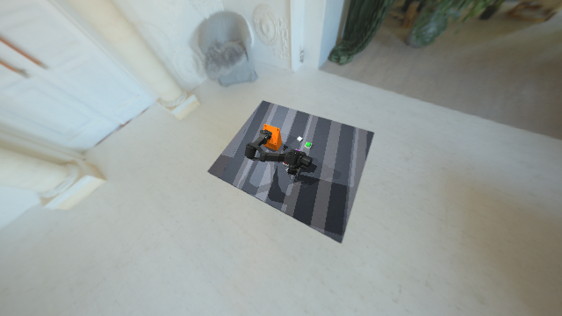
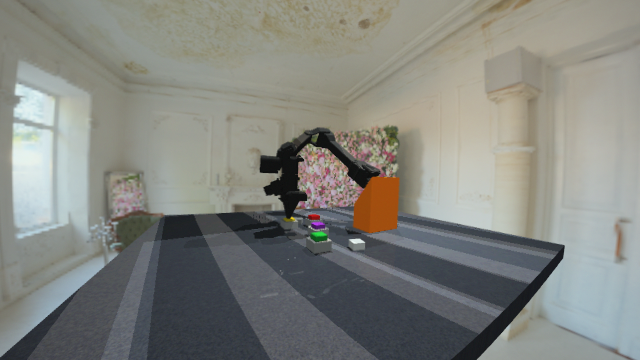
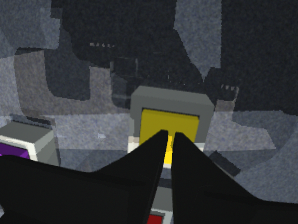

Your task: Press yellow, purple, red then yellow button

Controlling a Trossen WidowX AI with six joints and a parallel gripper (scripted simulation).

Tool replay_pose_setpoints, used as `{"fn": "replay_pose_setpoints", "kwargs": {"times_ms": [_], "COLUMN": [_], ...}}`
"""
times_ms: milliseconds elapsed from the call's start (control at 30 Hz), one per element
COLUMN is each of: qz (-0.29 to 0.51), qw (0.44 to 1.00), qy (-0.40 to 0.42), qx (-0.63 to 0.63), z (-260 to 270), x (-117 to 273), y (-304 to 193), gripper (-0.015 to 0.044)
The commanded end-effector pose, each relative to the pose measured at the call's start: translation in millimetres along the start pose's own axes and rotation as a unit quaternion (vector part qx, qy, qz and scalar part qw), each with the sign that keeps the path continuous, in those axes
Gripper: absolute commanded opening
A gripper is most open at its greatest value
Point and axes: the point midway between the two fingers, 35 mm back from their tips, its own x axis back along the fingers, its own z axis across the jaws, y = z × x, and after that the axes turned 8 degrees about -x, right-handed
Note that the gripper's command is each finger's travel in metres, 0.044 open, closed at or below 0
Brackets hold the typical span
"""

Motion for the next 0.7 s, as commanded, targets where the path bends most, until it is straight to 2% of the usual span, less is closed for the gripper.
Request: {"fn": "replay_pose_setpoints", "kwargs": {"times_ms": [0,200,333,533,667], "qz": [0.004,0.004,0.004,0.004,0.004], "qw": [1.000,1.000,1.000,1.000,1.000], "qy": [-0.002,-0.002,-0.001,-0.001,0.001], "qx": [0.006,0.006,0.005,0.006,0.006], "z": [1.4,1.4,1.8,2.0,3.0], "x": [-2.0,-2.0,30.3,35.4,84.1], "y": [-2.3,-2.3,-1.7,-1.7,-0.7], "gripper": [0.0020,0.0020,0.0020,0.0020,0.0020]}}
